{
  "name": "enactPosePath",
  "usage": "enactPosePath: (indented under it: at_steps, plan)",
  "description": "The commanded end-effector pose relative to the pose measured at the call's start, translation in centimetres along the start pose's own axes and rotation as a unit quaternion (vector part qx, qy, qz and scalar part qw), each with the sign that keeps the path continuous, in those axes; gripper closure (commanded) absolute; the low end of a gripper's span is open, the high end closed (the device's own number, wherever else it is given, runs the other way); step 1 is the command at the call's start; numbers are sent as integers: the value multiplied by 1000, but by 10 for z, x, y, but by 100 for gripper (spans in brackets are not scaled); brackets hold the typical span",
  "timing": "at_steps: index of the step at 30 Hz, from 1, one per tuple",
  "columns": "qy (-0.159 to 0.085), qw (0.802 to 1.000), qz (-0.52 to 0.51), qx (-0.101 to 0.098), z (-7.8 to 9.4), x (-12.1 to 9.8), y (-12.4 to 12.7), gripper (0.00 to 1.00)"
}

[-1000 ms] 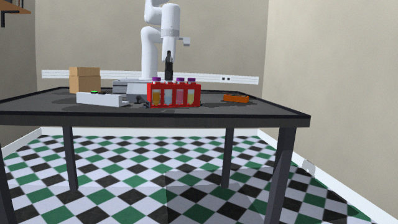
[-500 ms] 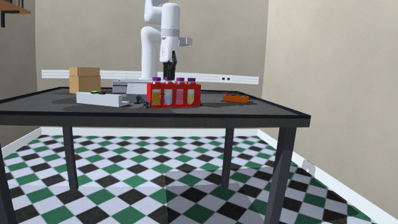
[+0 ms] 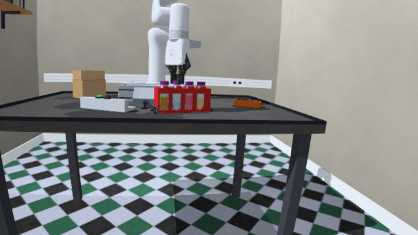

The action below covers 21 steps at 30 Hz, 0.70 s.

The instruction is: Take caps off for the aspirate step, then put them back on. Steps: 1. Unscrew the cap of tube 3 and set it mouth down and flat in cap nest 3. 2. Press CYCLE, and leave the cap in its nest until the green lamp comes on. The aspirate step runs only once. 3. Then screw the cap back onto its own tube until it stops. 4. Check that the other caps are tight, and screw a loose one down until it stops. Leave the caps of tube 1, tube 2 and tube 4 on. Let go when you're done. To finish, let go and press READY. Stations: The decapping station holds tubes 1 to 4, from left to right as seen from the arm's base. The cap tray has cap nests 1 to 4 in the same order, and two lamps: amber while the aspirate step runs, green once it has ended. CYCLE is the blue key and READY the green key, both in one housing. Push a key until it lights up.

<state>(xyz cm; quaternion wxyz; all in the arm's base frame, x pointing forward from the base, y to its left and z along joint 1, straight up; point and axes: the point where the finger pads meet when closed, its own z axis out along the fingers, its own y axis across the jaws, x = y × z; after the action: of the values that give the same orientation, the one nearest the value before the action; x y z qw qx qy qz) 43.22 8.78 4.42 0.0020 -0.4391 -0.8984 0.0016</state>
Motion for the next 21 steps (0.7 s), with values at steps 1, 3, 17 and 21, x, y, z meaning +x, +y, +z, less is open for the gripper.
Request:
enactPosePath:
  at_steps: [1, 3, 17, 21]
  plan:
    - [-4, 1000, -2, -1, -1, -1, 2, 100]
    - [-4, 1000, -2, -1, -1, -1, 2, 100]
    - [-4, 998, 65, -1, -1, -1, 2, 100]
    - [-4, 991, 131, -2, -1, -1, 2, 100]
